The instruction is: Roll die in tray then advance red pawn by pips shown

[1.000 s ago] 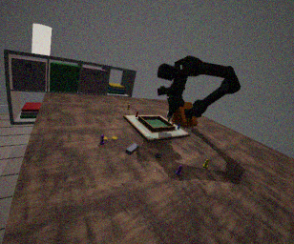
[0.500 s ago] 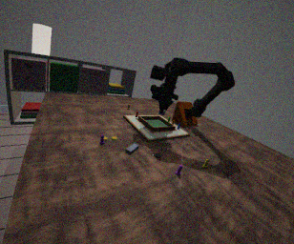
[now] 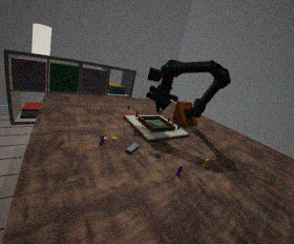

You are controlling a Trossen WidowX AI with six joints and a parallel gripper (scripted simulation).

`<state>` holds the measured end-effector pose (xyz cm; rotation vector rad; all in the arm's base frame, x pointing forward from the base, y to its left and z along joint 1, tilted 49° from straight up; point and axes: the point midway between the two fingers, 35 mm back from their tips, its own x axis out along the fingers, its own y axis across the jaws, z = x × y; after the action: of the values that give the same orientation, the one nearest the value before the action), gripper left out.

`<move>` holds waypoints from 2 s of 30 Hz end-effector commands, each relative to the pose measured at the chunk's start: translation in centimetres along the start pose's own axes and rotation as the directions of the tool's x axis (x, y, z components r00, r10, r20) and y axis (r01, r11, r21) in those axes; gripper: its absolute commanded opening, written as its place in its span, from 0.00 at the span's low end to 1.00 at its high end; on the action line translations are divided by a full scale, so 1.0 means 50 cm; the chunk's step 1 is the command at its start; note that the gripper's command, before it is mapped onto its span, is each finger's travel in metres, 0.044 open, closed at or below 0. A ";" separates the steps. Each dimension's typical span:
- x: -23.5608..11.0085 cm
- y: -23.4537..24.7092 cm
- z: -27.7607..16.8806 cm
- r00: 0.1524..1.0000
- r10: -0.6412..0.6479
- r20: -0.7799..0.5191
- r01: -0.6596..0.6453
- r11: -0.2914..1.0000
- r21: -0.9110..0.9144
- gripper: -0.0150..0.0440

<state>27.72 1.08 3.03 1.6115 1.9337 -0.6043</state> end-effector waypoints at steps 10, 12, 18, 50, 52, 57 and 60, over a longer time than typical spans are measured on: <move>0.024 -0.022 0.007 0.941 -0.114 0.318 0.110 0.993 0.032 0.25; 0.026 -0.023 0.008 0.917 -0.120 0.379 0.114 0.993 0.037 0.25; 0.027 -0.024 0.010 0.827 -0.105 0.552 0.097 0.994 0.044 0.25; -0.049 -0.003 -0.043 0.666 -0.014 0.745 0.000 1.000 0.020 0.25; -0.049 -0.003 -0.043 0.666 -0.014 0.745 0.000 1.000 0.020 0.25; -0.049 -0.003 -0.043 0.666 -0.014 0.745 0.000 1.000 0.020 0.25; -0.049 -0.003 -0.043 0.666 -0.014 0.745 0.000 1.000 0.020 0.34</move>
<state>27.63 0.63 6.31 1.0826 1.2966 -1.0881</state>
